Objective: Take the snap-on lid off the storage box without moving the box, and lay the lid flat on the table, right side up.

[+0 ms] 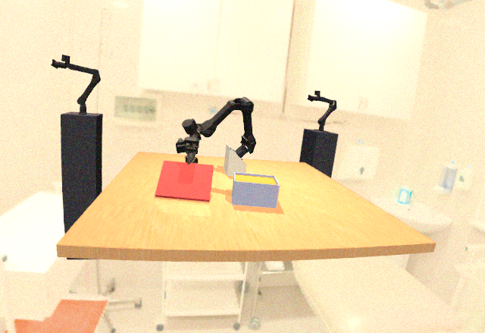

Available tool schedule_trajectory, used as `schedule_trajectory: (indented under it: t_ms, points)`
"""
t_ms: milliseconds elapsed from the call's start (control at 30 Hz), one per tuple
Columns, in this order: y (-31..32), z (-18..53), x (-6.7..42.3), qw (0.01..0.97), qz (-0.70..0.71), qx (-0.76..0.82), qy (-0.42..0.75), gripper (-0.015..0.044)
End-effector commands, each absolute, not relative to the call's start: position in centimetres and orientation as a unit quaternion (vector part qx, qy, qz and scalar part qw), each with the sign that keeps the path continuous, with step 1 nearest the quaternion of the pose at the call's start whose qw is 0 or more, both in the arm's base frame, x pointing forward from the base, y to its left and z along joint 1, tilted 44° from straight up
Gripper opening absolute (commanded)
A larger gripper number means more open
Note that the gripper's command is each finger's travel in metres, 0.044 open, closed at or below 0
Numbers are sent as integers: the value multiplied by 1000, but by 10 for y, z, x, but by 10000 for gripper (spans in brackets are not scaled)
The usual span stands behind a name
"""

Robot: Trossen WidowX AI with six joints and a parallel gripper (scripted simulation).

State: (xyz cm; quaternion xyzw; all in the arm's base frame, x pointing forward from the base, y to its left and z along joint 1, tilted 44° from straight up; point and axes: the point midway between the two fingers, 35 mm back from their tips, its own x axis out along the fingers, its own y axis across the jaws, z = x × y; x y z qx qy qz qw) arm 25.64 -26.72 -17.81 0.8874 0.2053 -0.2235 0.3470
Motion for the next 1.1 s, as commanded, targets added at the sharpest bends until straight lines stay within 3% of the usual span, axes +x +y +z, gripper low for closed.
schedule_trajectory:
  t_ms: [0, 1067]
  points:
    - [-257, -185, 258, 339, -226, 888, 214, 0]
    - [-240, -204, 261, 339, -225, 888, 214, 0]
